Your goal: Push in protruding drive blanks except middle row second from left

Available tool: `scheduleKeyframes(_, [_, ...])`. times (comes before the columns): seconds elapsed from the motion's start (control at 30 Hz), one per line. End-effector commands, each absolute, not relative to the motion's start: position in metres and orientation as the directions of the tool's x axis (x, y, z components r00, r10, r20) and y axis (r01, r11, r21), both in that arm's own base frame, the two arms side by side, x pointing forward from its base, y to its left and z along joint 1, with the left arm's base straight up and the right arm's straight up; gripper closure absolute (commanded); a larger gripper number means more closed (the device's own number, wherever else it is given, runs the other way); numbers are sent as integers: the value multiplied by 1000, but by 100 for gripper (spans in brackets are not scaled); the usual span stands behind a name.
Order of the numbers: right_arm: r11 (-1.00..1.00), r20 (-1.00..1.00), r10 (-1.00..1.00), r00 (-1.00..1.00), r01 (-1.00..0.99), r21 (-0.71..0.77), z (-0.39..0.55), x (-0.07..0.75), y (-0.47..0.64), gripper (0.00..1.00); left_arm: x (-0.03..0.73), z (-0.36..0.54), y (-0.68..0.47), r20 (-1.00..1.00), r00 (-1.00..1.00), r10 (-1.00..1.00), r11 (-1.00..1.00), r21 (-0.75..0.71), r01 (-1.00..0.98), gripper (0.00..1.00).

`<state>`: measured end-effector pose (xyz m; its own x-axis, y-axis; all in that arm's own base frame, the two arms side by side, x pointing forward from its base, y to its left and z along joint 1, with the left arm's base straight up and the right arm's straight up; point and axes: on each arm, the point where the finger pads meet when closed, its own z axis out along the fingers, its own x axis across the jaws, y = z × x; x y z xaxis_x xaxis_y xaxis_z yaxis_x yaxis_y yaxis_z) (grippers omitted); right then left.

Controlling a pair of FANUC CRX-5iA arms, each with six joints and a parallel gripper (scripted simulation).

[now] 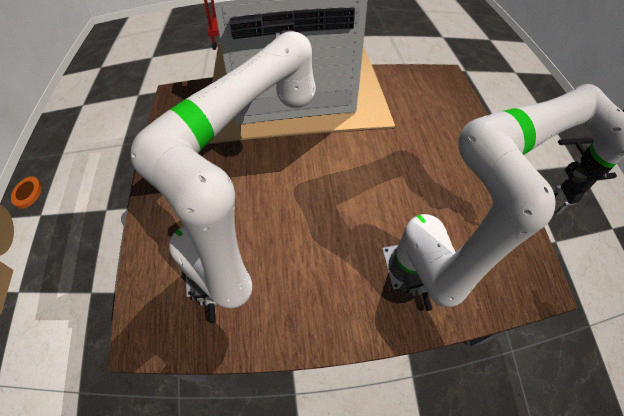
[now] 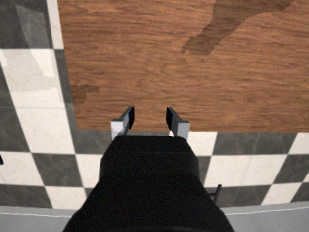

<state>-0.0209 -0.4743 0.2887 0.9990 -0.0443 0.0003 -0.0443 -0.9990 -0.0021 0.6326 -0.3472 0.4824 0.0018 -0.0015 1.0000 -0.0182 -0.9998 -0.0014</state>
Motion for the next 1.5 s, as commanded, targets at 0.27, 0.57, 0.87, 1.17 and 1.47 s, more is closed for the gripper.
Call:
scheduleKeyframes(0.27, [-999, 0, -44, 999, -44, 0, 290, -21, -475, 0, 623, 484, -347, 1000, 0, 0, -1000, 0, -18, 100])
scheduleKeyframes(0.57, [-999, 0, -44, 999, -44, 0, 290, -21, -475, 0, 587, 484, -346, 1000, 0, 0, -1000, 0, -18, 100])
scheduleKeyframes(0.87, [-999, 0, -44, 999, -44, 0, 290, -21, -475, 0, 543, 484, -345, 1000, 0, 0, -1000, 0, -18, 100])
scheduleKeyframes(1.17, [-999, 0, -44, 999, -44, 0, 290, -21, -475, 0, 535, 484, -345, 1000, 0, 0, -1000, 0, -18, 100])
scheduleKeyframes(1.47, [-999, 0, -44, 999, -44, 0, 290, -21, -475, 0, 535, 487, -333, 1000, 0, 0, -1000, 0, -18, 100])
